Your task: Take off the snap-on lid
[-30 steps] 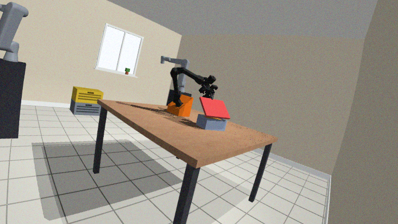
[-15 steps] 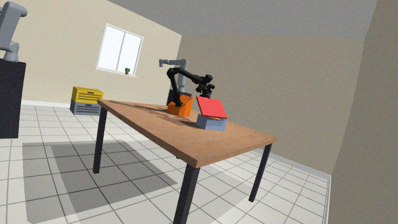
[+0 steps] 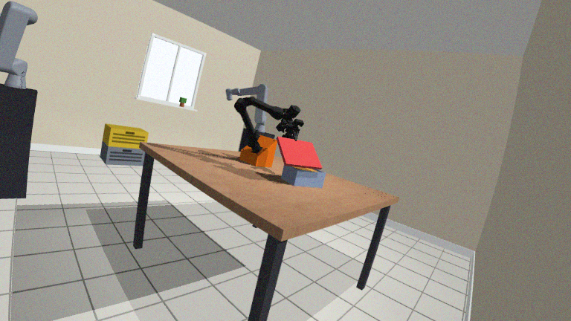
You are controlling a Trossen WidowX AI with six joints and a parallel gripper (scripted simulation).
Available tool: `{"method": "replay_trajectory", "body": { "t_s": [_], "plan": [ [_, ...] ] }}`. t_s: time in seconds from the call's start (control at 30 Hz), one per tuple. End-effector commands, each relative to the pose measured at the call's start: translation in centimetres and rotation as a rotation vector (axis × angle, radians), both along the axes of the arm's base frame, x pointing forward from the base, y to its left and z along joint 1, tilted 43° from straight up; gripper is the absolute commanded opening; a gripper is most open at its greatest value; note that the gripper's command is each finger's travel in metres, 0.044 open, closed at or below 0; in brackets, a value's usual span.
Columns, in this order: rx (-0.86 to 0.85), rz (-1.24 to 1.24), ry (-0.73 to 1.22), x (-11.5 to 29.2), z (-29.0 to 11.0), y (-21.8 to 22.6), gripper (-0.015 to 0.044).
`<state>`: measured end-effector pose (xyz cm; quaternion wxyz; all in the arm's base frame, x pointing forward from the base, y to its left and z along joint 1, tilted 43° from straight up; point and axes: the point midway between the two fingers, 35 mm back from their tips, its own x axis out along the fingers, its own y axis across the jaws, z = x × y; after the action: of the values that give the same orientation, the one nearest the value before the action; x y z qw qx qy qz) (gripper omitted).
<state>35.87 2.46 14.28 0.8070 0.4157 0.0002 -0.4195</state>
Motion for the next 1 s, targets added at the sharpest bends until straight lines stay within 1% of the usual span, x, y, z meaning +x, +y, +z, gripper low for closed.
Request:
{"method": "replay_trajectory", "body": {
  "t_s": [0.0,0.97],
  "plan": [
    [0.003,0.009,-0.004,-0.3,0.6,-0.2,0.0000],
    [0.001,0.009,-0.002,-3.0,4.2,-3.9,0.0000]
  ]
}}
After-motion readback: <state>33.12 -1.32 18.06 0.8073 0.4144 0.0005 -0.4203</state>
